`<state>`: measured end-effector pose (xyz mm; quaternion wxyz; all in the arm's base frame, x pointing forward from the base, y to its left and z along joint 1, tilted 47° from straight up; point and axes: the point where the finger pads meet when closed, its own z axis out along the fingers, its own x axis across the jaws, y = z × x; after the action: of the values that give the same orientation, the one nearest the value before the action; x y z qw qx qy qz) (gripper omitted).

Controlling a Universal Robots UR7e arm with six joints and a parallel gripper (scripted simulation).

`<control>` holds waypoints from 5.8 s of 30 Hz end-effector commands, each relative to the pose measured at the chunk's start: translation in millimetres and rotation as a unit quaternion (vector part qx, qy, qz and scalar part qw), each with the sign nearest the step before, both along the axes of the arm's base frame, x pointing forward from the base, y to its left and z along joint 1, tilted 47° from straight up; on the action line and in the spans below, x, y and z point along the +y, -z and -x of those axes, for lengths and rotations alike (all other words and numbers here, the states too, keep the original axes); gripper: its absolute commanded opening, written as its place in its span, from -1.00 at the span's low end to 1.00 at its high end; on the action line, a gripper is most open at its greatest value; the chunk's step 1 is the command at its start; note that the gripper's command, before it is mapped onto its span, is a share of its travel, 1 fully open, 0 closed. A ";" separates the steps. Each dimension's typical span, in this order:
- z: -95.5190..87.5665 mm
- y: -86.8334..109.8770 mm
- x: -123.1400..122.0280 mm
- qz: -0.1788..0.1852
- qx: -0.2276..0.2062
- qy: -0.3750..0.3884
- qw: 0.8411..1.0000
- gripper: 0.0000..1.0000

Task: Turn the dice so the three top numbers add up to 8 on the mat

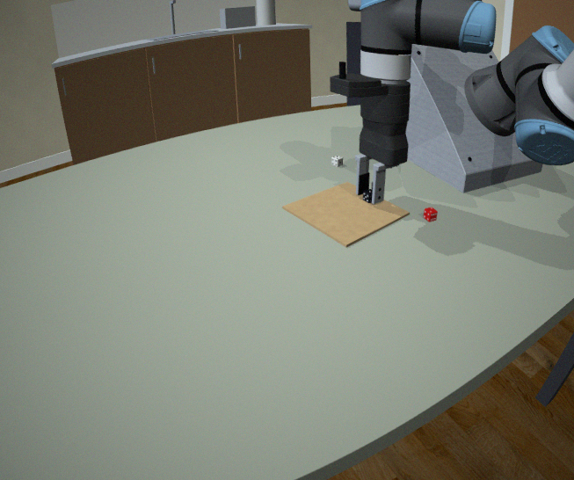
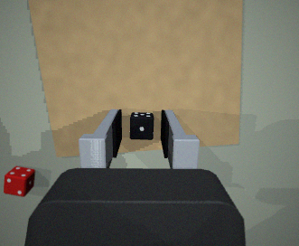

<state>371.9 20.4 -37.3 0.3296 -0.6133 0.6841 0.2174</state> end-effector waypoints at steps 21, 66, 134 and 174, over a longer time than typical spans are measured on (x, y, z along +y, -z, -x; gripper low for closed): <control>4.6 -13.8 -13.1 -0.002 0.001 0.000 1.000 0.27; 17.3 -61.2 -61.8 -0.002 0.001 0.000 1.000 1.00; 54.7 -106.7 25.4 -0.019 0.069 0.067 0.995 0.27; 46.9 -77.4 55.8 -0.019 0.069 0.067 0.995 0.27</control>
<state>322.7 69.8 47.1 0.3071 -0.5433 0.7404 0.2496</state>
